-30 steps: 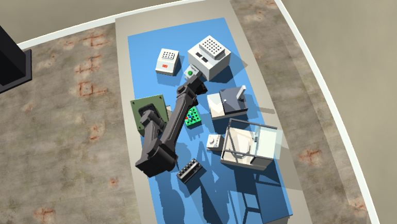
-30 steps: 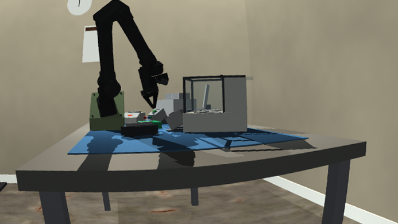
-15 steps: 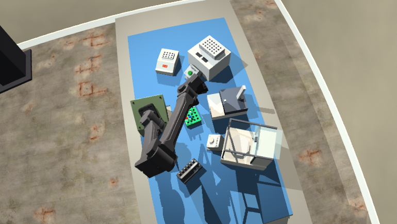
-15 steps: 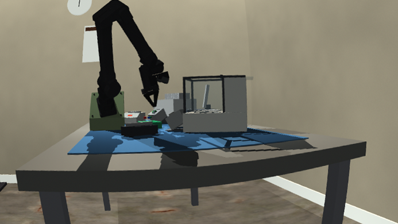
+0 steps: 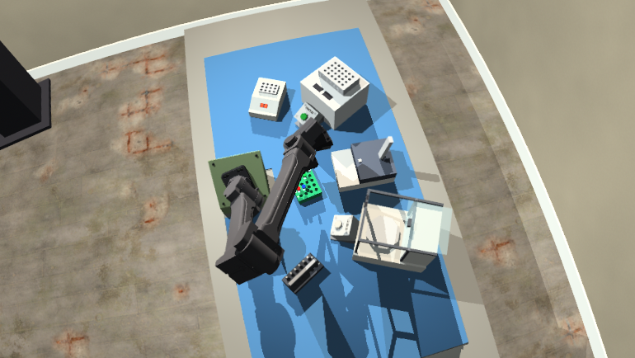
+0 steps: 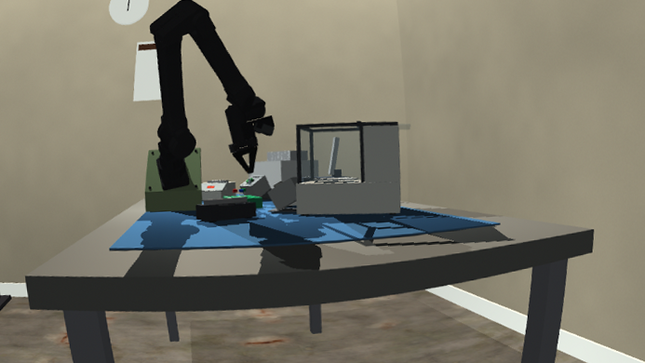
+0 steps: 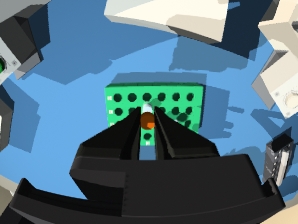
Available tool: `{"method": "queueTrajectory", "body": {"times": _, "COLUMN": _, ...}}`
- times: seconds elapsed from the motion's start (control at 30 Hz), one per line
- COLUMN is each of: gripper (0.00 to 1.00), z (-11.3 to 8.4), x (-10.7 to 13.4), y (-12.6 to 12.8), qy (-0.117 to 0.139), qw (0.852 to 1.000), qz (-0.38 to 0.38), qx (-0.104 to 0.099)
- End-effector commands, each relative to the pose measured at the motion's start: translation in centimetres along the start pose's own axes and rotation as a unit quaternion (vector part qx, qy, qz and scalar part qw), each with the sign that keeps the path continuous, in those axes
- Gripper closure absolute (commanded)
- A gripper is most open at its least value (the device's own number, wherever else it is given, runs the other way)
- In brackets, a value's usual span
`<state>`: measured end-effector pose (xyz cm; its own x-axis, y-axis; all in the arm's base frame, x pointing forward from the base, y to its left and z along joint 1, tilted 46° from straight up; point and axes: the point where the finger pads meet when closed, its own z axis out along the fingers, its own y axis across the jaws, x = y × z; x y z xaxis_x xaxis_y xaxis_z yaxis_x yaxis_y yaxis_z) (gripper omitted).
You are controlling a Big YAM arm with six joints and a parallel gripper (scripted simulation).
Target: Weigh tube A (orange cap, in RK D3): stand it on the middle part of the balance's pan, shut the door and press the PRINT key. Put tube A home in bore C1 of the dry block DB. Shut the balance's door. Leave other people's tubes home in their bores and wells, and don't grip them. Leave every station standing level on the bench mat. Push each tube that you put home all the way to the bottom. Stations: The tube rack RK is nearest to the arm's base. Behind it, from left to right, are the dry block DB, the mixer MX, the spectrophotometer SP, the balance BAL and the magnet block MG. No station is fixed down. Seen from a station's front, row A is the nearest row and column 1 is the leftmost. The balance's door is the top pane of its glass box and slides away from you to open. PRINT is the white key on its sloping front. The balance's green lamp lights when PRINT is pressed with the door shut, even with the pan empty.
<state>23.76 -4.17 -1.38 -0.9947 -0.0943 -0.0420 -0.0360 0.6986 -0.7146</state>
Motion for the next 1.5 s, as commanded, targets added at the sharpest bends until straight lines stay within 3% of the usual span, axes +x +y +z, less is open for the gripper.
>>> {"method": "queueTrajectory", "body": {"times": 0.0, "gripper": 0.91, "z": -0.9, "x": -2.6, "y": 0.1, "qy": -0.015, "qw": 1.0, "qz": 0.023, "qx": -0.007}}
{"method": "queueTrajectory", "body": {"times": 0.8, "gripper": 0.91, "z": -0.9, "x": -2.6, "y": 0.1, "qy": -0.015, "qw": 1.0, "qz": 0.023, "qx": -0.007}}
{"method": "queueTrajectory", "body": {"times": 1.47, "gripper": 0.91, "z": -4.7, "x": -3.4, "y": 0.2, "qy": -0.022, "qw": 1.0, "qz": 0.017, "qx": -0.01}}
